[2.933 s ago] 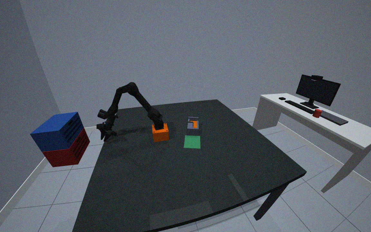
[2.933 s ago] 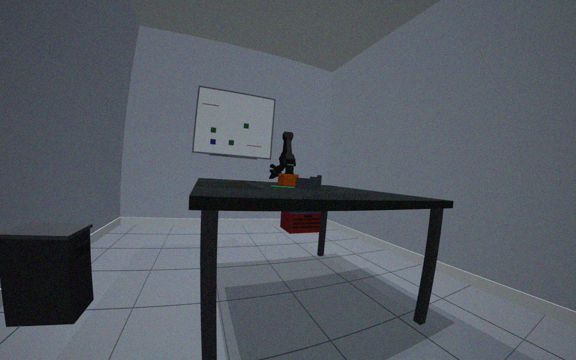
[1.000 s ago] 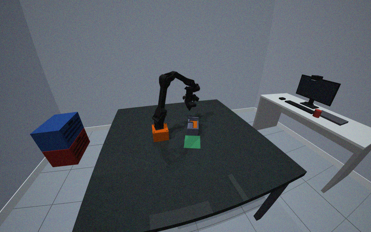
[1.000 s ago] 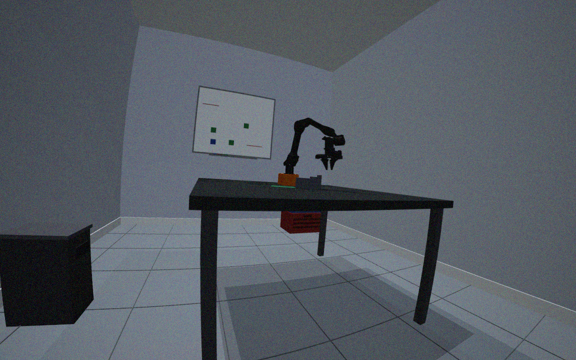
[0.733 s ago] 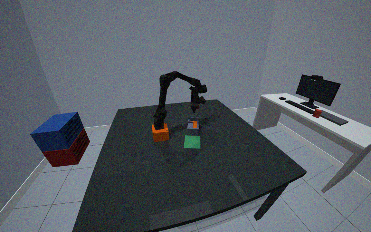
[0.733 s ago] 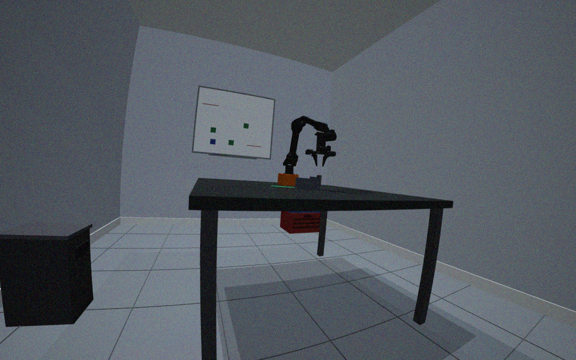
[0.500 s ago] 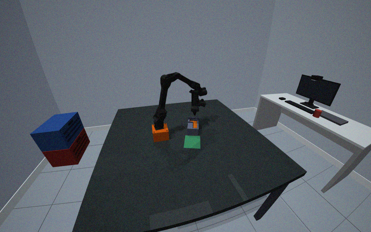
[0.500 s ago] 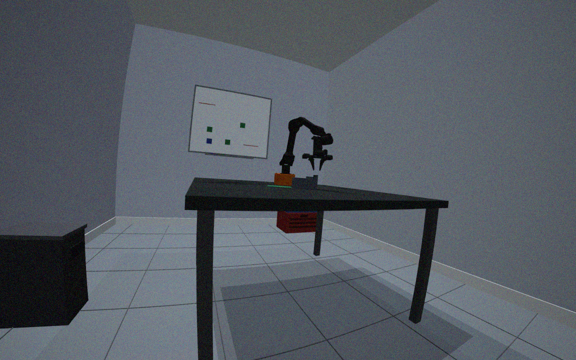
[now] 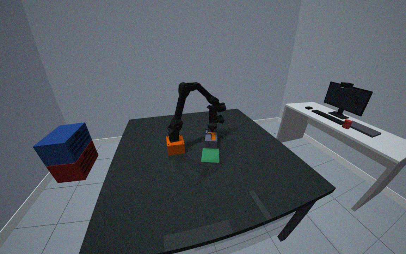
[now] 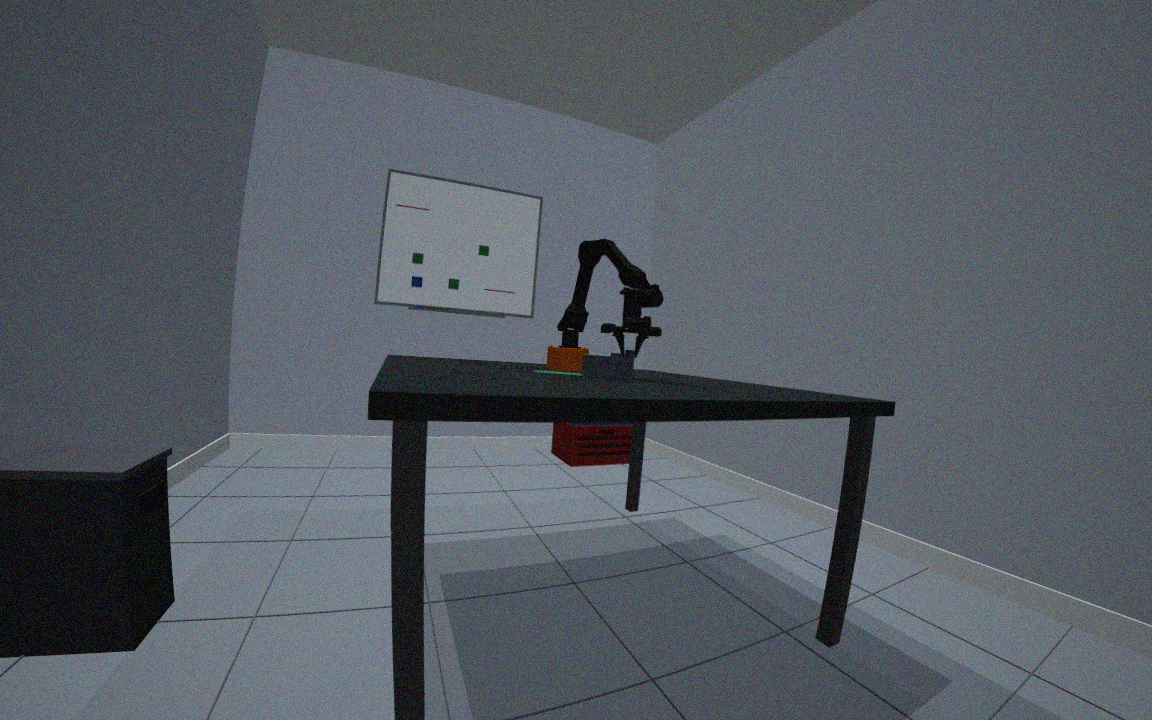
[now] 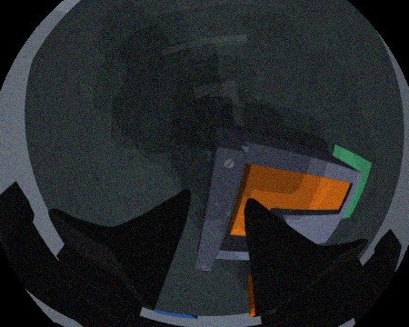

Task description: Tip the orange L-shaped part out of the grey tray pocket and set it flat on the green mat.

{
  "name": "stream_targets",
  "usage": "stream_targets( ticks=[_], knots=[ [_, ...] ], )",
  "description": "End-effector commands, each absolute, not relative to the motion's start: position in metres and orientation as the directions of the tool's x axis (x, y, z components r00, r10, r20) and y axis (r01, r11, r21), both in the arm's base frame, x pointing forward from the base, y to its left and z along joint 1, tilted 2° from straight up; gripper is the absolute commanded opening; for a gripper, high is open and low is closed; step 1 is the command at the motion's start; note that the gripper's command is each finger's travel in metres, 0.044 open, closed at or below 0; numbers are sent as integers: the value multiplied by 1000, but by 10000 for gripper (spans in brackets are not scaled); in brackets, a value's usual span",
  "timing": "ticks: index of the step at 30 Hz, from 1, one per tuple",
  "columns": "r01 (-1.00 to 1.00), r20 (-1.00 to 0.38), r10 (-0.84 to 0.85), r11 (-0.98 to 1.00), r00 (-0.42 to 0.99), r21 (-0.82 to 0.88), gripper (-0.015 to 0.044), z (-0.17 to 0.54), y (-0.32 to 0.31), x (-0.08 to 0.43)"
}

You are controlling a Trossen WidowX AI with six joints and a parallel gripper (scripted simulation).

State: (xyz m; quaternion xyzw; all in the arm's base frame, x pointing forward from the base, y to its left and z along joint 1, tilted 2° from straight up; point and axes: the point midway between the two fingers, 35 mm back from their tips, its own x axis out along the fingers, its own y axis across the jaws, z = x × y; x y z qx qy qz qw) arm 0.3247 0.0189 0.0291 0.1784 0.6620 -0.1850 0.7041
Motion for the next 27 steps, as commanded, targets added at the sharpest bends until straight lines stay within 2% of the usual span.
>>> stream_targets(
  ticks=[1, 27],
  knots=[
    [498, -999, -28, 867, 46, -1, 180, 20, 18, 323],
    [498, -999, -28, 867, 46, -2, 180, -2, 17, 324]
  ],
)
